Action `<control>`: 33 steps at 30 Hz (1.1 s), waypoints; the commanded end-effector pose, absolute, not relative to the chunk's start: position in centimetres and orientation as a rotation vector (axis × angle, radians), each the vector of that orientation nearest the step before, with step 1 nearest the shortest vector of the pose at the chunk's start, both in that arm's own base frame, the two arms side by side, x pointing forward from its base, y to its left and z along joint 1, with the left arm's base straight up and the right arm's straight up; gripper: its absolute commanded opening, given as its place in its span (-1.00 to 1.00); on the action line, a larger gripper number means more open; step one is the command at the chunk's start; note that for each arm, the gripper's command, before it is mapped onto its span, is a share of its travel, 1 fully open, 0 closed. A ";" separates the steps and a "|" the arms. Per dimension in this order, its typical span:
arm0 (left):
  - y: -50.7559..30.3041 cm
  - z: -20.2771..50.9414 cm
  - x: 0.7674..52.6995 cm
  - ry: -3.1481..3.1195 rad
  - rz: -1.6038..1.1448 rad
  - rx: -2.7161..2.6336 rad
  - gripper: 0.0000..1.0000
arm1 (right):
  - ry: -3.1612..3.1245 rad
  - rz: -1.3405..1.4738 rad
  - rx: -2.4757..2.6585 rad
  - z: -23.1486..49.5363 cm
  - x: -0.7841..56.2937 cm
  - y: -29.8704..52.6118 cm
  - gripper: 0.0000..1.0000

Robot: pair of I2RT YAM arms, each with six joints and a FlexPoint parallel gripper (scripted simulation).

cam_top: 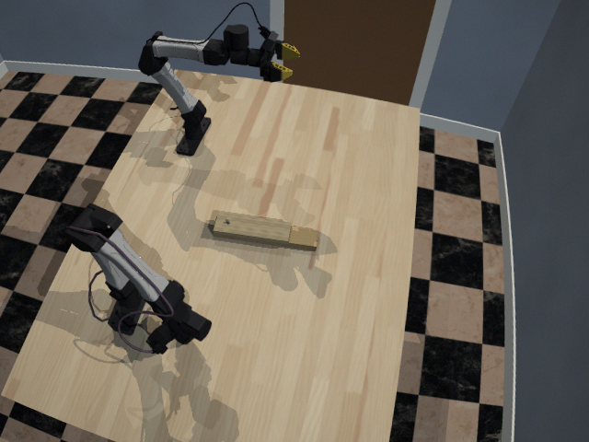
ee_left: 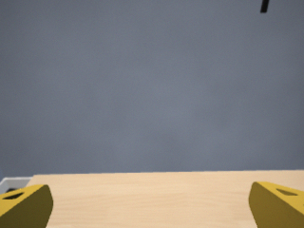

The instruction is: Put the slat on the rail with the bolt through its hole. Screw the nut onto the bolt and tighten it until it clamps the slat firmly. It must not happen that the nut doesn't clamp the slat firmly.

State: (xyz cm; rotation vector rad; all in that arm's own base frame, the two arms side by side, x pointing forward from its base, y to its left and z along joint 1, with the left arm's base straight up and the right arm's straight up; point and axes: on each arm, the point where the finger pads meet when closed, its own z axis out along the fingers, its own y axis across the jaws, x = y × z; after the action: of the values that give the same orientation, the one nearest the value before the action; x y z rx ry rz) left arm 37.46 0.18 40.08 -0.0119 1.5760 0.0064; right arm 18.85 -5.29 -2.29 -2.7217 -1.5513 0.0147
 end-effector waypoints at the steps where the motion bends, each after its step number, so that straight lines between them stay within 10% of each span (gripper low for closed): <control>1: 0.0 40.7 37.4 1.558 0.000 0.000 1.00 | -1.549 0.002 -2.736 -2.1 19.1 -5.5 -0.73; 33: 0.0 40.7 37.4 1.558 0.000 0.000 1.00 | -1.548 -0.006 -2.740 1.5 19.5 -5.6 -0.73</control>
State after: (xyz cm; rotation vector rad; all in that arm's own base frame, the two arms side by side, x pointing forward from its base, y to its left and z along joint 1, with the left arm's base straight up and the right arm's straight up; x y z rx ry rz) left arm 37.46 0.18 40.08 -0.0119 1.5760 0.0064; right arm 19.03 -5.34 0.28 -2.7227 -1.5518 0.0133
